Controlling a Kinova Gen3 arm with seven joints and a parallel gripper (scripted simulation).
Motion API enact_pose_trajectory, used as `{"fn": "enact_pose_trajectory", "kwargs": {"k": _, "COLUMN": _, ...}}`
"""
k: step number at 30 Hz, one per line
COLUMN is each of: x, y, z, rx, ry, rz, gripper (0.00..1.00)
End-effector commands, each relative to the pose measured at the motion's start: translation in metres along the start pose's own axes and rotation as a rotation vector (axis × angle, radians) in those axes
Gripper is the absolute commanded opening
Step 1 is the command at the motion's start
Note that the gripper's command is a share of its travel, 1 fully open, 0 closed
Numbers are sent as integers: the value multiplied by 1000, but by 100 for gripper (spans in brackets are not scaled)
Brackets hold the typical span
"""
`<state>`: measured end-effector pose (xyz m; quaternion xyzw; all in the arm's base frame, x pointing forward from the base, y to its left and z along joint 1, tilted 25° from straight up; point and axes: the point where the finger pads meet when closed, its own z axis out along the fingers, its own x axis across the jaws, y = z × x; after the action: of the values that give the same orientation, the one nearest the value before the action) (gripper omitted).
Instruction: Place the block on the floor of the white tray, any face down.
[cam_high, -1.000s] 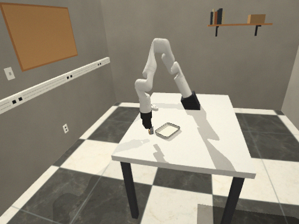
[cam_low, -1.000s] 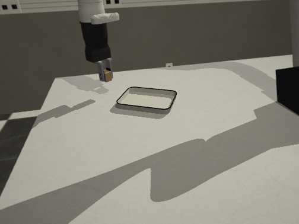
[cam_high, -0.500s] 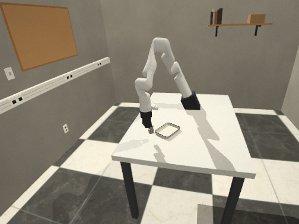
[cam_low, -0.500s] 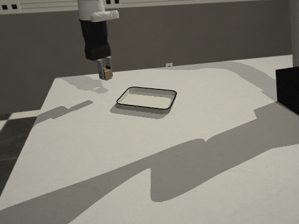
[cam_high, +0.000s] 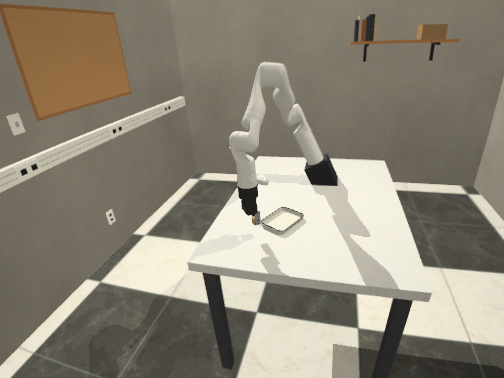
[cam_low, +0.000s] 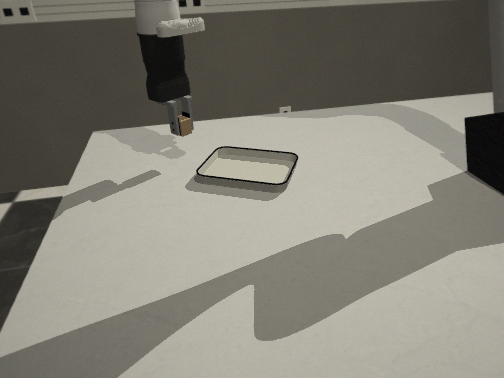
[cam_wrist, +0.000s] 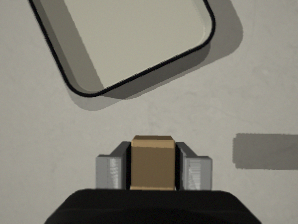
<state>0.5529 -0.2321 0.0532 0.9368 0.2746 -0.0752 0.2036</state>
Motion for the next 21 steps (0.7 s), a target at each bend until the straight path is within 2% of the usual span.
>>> {"fn": "enact_pose_trajectory", "kwargs": {"k": 1, "x": -3, "y": -11, "z": -1, "rx": -2, "ry": 2, "rz": 0, "gripper": 0}}
{"fn": "enact_pose_trajectory", "kwargs": {"k": 13, "x": -36, "y": -126, "z": -1, "rx": -2, "ry": 2, "rz": 0, "gripper": 0}}
{"fn": "enact_pose_trajectory", "kwargs": {"k": 21, "x": -39, "y": -136, "z": -1, "rx": -2, "ry": 2, "rz": 0, "gripper": 0}}
